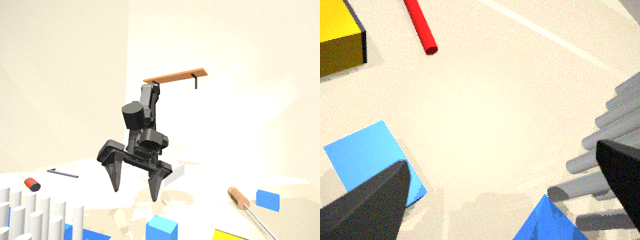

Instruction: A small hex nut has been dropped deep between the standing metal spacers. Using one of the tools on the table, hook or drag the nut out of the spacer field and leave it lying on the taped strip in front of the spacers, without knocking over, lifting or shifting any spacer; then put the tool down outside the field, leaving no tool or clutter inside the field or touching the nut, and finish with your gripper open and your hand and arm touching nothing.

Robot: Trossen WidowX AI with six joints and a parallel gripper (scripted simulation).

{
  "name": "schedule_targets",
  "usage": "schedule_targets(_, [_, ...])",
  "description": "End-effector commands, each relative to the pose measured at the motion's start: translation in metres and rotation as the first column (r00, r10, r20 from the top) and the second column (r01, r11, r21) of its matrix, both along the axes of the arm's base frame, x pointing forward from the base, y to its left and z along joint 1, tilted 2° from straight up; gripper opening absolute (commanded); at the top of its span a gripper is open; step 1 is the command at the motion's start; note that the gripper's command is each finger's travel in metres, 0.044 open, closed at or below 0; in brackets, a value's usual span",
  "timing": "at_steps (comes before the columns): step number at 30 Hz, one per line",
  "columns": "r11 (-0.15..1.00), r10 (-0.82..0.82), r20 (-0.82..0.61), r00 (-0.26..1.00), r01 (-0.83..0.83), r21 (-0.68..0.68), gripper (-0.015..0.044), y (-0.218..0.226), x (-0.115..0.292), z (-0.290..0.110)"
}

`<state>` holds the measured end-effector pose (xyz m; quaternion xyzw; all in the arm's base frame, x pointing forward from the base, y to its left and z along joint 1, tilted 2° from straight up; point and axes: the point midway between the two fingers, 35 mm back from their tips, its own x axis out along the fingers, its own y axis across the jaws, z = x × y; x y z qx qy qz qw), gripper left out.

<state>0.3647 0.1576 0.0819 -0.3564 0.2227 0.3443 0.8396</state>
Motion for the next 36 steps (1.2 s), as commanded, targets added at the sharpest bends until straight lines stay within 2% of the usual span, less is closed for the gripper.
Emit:
schedule_targets(1, [0.901, 0.387, 0.008, 0.922, -0.376, -0.218, 0.0440, 0.067, -0.033, -0.005])
schedule_targets(7, [0.579, 0.752, -0.057, 0.656, -0.700, -0.418, 0.0440, 0.127, -0.086, -0.012])
schedule_targets(12, [0.214, 0.934, -0.137, 0.331, -0.823, -0.526, 0.0440, 0.165, -0.137, -0.016])
schedule_targets(17, [-0.173, 0.973, -0.227, -0.044, -0.792, -0.586, 0.0440, 0.192, -0.194, -0.017])
schedule_targets(22, [-0.494, 0.869, -0.307, -0.389, -0.625, -0.604, 0.0440, 0.207, -0.251, -0.017])
schedule_targets(24, [-0.528, 0.846, -0.316, -0.429, -0.596, -0.604, 0.0440, 0.209, -0.258, -0.016])
schedule_targets(36, [-0.528, 0.846, -0.316, -0.429, -0.596, -0.605, 0.0440, 0.212, -0.259, -0.016])
